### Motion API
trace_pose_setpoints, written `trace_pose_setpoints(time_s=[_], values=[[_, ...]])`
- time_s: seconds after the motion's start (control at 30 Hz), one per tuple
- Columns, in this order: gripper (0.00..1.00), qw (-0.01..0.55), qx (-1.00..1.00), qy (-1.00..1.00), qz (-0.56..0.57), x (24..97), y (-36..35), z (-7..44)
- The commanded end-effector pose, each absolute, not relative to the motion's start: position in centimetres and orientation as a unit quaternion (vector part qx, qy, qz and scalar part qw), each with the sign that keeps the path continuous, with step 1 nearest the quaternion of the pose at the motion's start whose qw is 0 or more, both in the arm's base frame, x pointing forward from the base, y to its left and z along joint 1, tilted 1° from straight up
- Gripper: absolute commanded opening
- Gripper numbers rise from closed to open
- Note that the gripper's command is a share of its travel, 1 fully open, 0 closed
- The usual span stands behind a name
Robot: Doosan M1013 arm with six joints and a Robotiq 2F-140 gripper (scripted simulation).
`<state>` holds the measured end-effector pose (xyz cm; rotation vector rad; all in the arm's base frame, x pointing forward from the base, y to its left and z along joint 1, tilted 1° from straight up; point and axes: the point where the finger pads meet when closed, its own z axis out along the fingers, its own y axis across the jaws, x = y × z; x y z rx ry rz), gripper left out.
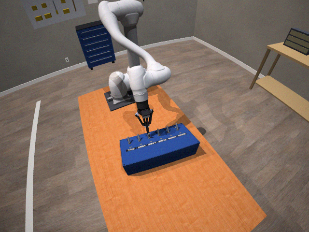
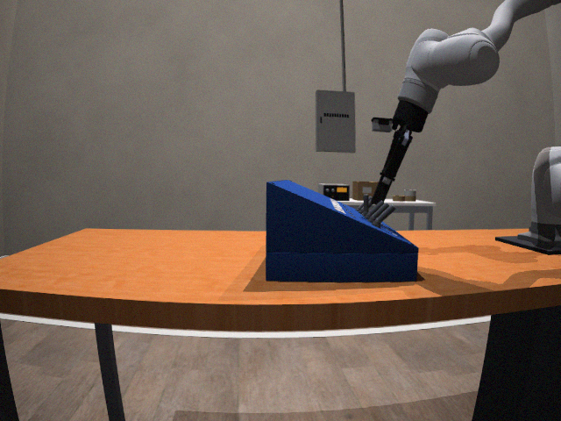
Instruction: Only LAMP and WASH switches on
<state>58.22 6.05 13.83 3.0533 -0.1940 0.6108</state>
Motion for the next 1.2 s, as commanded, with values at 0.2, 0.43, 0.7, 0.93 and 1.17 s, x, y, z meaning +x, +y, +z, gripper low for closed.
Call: trace_pose_setpoints(time_s=[0.2,0.43,0.7,0.93,1.17], values=[[0.1,0.011,0.979,-0.062,0.196,58.3,6.1,13.9],[0.1,0.011,0.979,-0.062,0.196,57.6,6.1,13.6],[0.1,0.011,0.979,-0.062,0.196,57.1,6.2,13.4],[0.1,0.011,0.979,-0.062,0.196,56.9,6.2,13.9],[0.1,0.011,0.979,-0.062,0.196,56.2,6.3,15.7]])
